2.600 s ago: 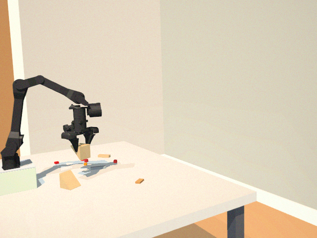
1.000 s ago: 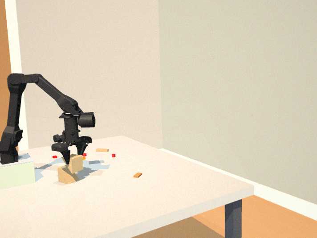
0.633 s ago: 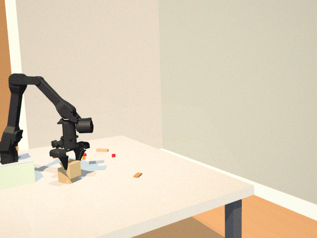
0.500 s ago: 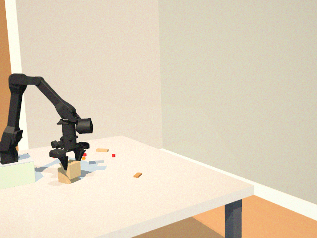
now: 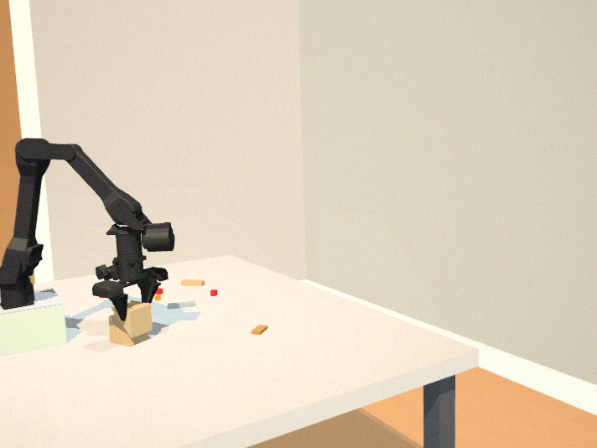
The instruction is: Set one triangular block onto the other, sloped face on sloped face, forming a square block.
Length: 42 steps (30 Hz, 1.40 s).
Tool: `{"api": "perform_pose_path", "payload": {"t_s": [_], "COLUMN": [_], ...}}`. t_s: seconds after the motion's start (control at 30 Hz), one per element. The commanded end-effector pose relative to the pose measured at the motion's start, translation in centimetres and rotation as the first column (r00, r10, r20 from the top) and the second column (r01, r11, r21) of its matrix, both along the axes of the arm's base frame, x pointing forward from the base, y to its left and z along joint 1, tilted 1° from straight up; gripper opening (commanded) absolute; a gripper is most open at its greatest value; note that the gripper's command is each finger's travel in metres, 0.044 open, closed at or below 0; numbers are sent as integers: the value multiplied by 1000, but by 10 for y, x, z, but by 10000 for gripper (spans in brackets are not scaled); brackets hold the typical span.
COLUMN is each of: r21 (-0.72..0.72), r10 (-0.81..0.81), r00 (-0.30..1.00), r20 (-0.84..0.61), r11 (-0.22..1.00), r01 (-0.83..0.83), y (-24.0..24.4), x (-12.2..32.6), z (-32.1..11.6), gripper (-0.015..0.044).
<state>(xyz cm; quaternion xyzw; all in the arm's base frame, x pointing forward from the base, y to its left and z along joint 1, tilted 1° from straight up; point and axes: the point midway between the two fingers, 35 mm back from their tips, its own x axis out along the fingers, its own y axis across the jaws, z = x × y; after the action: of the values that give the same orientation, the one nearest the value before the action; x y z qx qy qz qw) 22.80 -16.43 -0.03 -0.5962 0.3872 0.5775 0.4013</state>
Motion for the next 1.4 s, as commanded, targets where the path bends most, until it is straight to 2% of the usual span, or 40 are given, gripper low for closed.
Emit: {"api": "perform_pose_path", "payload": {"t_s": [0.0,1.37], "r21": [1,5], "r10": [0,-1], "r00": [1000,1000], "r20": [7,10], "r11": [1000,1000], "r01": [0,1], "y": [0,8], "x": [1,-1], "z": [1,-19], "gripper": [0,0]}}
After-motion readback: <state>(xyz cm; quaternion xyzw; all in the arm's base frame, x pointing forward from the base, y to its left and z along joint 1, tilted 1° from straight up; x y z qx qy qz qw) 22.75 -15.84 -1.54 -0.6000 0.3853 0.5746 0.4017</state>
